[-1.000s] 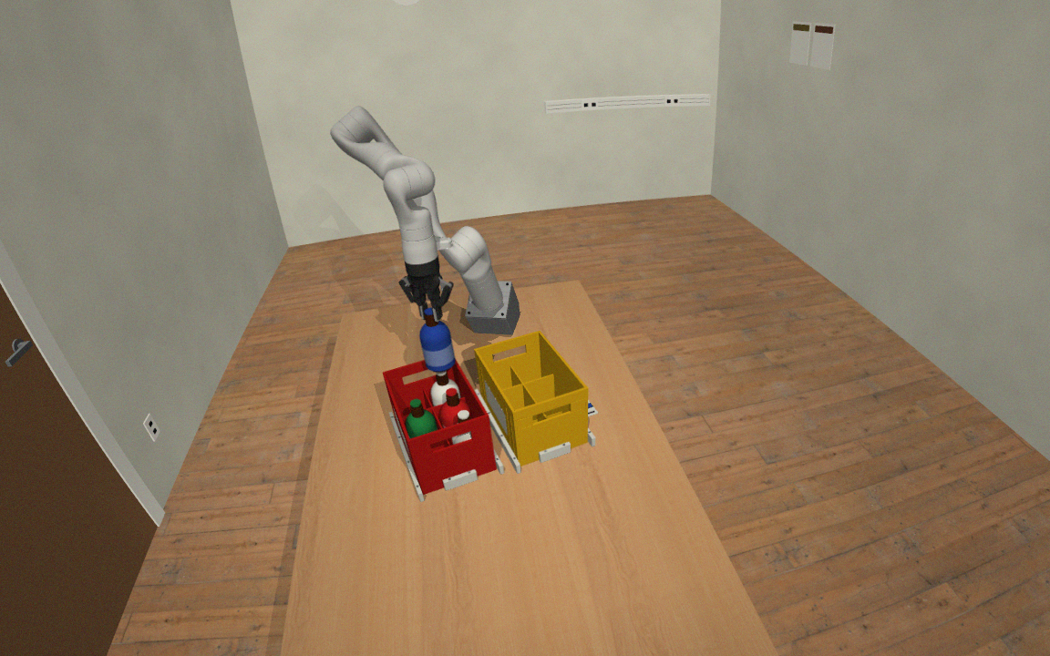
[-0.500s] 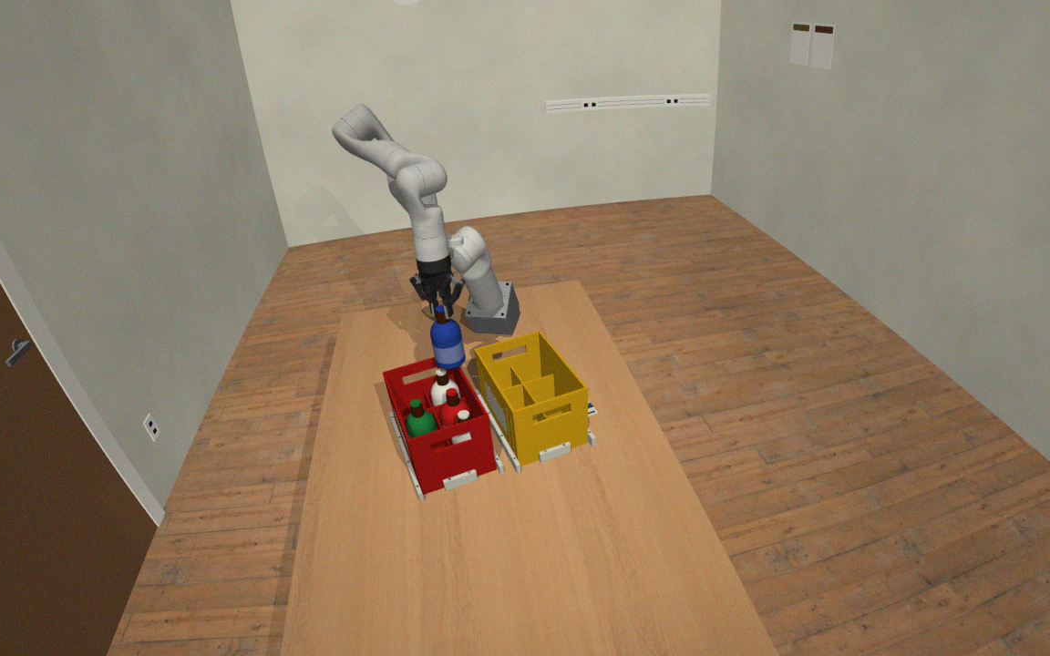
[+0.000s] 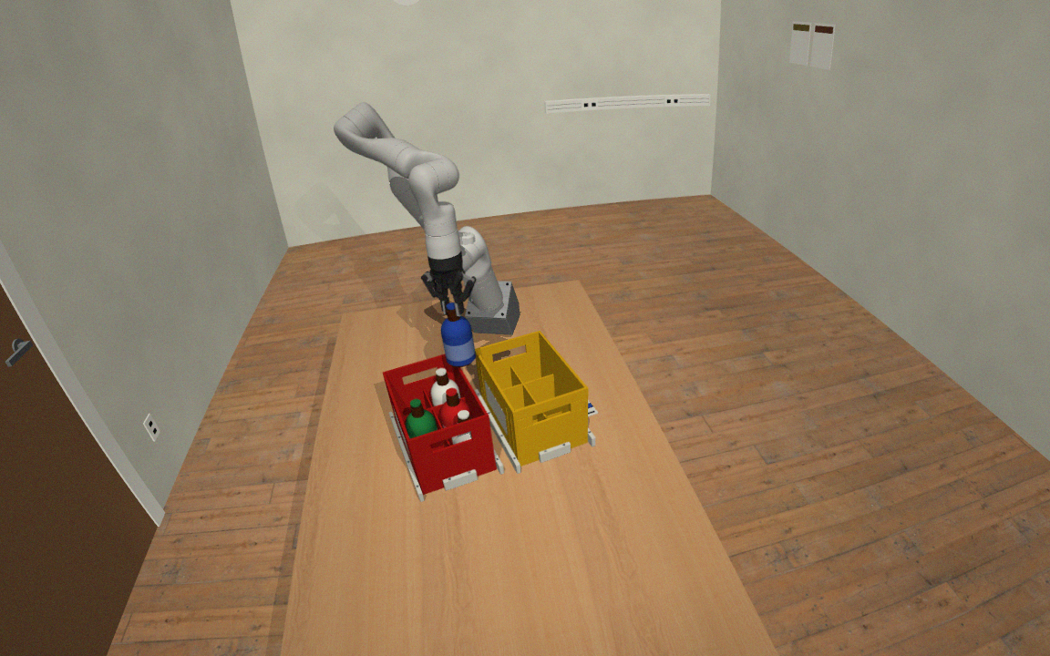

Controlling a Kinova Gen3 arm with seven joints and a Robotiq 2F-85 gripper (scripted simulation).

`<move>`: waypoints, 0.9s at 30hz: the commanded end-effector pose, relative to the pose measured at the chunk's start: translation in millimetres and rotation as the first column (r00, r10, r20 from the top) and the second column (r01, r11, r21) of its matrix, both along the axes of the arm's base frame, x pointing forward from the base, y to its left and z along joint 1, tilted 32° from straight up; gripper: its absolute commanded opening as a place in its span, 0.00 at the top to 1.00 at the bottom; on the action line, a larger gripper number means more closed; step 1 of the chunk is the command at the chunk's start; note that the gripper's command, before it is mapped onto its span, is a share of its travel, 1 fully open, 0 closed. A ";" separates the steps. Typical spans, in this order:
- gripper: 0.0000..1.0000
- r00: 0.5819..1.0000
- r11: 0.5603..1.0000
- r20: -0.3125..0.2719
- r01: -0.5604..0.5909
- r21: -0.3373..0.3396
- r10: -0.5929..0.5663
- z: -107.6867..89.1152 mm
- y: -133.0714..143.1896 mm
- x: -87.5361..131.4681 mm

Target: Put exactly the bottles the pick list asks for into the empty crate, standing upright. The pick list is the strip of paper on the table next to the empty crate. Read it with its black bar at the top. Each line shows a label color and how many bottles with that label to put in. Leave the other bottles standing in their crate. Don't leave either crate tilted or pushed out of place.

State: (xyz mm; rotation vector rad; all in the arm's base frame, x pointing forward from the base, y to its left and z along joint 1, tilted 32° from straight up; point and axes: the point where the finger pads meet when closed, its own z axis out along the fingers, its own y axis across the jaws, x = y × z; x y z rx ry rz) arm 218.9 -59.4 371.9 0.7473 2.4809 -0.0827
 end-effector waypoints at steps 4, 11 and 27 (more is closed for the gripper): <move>0.90 1.000 1.000 0.001 0.000 0.000 0.000 -2.7 11.2 -0.6; 0.90 1.000 1.000 0.001 0.000 0.000 0.000 -6.4 24.6 -1.4; 0.90 1.000 1.000 0.001 0.000 0.000 0.000 -13.9 51.6 -3.0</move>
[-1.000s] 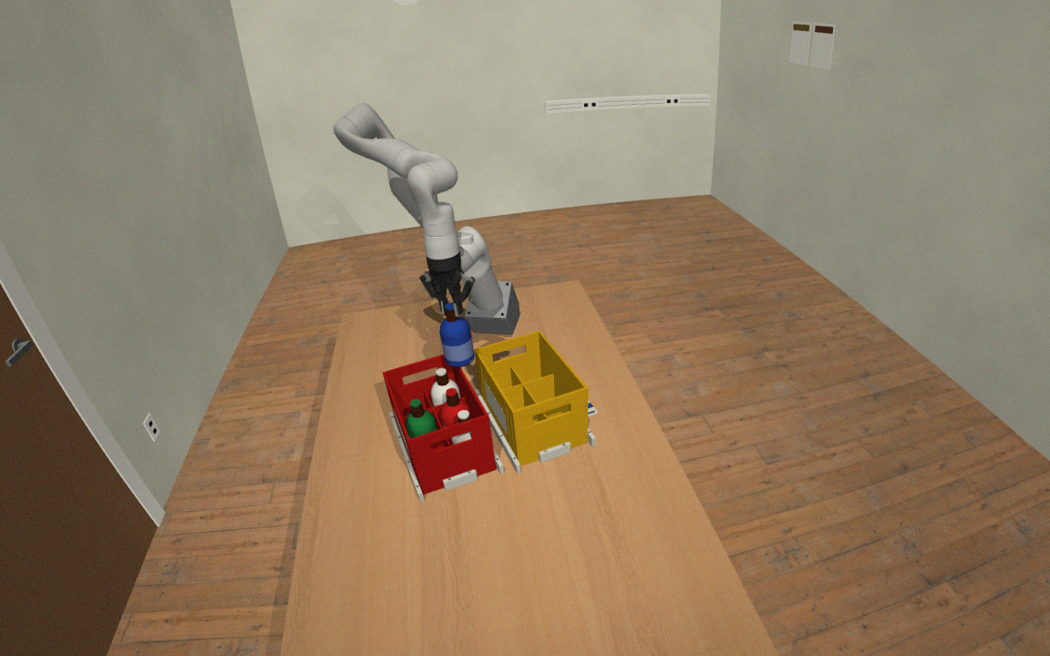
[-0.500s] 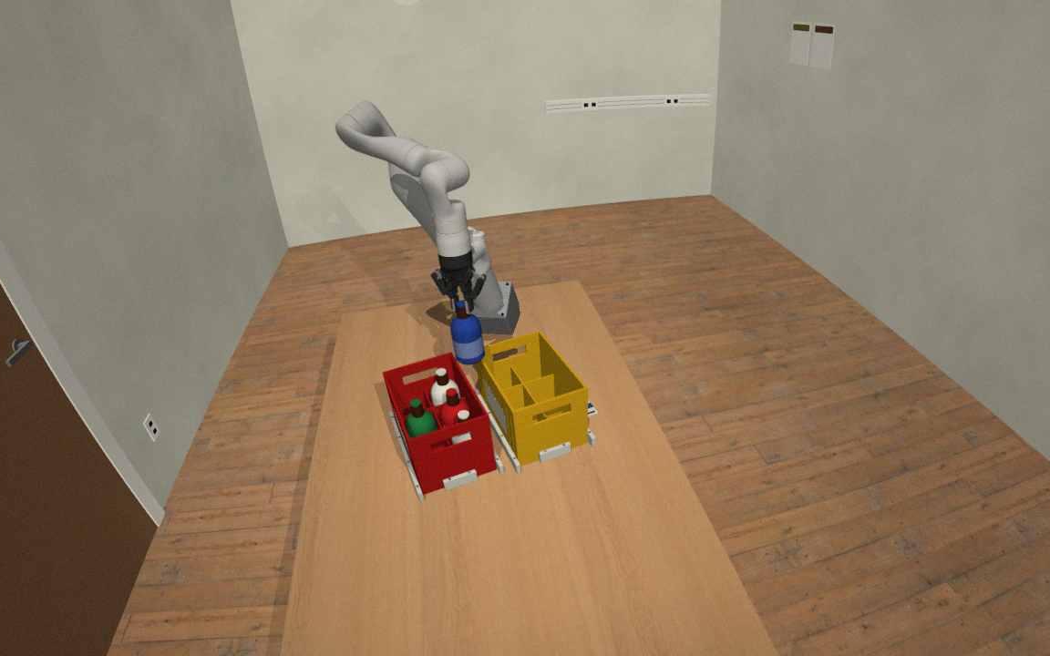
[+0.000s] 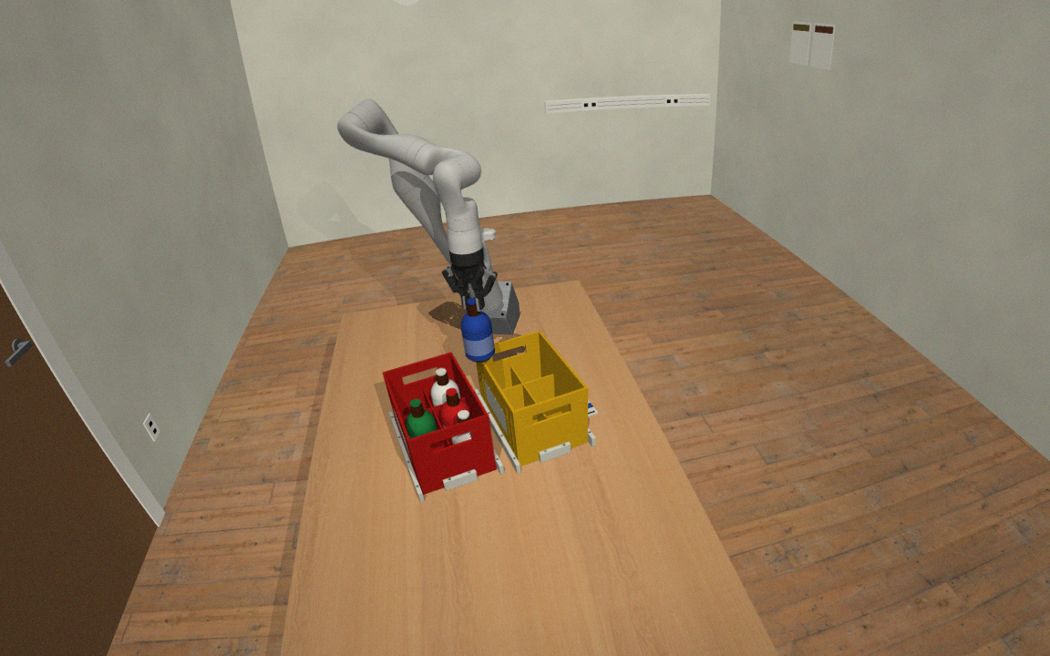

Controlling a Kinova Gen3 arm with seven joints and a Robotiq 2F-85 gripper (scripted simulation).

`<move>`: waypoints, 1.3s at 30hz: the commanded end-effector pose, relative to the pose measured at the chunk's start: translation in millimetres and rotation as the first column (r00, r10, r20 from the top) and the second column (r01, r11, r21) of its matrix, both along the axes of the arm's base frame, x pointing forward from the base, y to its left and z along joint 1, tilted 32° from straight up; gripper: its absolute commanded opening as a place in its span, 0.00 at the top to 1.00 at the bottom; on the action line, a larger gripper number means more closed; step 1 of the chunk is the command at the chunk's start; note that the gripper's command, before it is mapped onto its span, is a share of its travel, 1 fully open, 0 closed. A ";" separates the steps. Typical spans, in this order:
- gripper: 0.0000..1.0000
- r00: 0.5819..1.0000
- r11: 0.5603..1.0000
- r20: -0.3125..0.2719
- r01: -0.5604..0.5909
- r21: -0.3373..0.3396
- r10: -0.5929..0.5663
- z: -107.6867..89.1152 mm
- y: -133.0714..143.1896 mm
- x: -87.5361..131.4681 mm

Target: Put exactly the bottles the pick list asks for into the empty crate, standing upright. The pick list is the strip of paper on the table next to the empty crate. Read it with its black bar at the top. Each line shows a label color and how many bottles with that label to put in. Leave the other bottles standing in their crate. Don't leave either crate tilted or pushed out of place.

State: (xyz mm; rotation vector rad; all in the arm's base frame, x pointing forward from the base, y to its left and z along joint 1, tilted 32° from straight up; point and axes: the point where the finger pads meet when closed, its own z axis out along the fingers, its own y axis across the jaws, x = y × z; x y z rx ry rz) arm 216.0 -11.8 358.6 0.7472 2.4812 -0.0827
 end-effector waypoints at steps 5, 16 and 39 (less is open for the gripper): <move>0.90 1.000 1.000 0.001 0.000 0.000 0.000 -2.3 9.8 -0.5; 0.90 1.000 1.000 0.001 0.000 0.000 0.000 -8.1 31.0 -1.7; 0.90 1.000 1.000 0.001 0.000 0.000 0.000 -13.0 45.3 -4.2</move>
